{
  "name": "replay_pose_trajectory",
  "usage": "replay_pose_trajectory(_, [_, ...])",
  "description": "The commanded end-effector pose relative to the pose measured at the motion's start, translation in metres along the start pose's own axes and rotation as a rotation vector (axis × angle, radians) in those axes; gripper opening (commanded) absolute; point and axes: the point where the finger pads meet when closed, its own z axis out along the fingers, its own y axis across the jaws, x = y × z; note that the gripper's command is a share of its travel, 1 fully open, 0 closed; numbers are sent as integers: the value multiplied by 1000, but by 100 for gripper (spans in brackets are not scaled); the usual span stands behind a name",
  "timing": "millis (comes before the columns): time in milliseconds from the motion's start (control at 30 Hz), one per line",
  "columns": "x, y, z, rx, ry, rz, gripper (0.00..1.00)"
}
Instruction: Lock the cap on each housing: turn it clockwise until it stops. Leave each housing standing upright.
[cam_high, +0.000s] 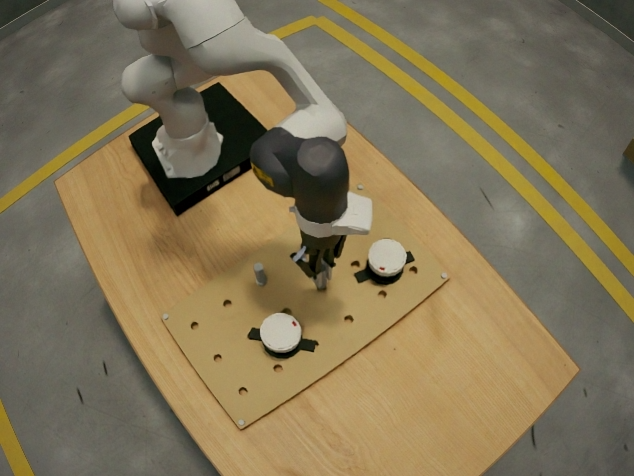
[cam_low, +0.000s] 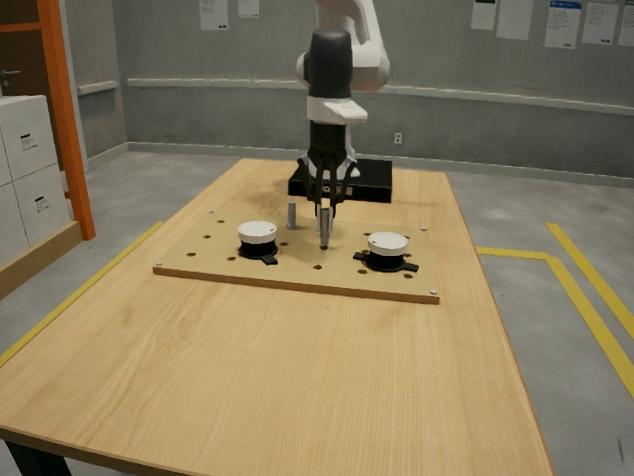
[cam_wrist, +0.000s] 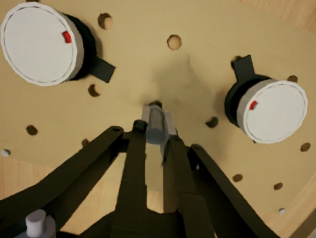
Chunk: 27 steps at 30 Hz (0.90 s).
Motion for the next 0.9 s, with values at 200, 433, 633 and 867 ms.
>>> replay_pose_trajectory(200, [2,0,4,-3,8,9,10])
replay_pose_trajectory(433, [2,0,5,-3,8,9,10])
replay_pose_trajectory(633, [2,0,6,-3,8,9,10])
replay_pose_trajectory(867, [2,0,6,-3,8,9,10])
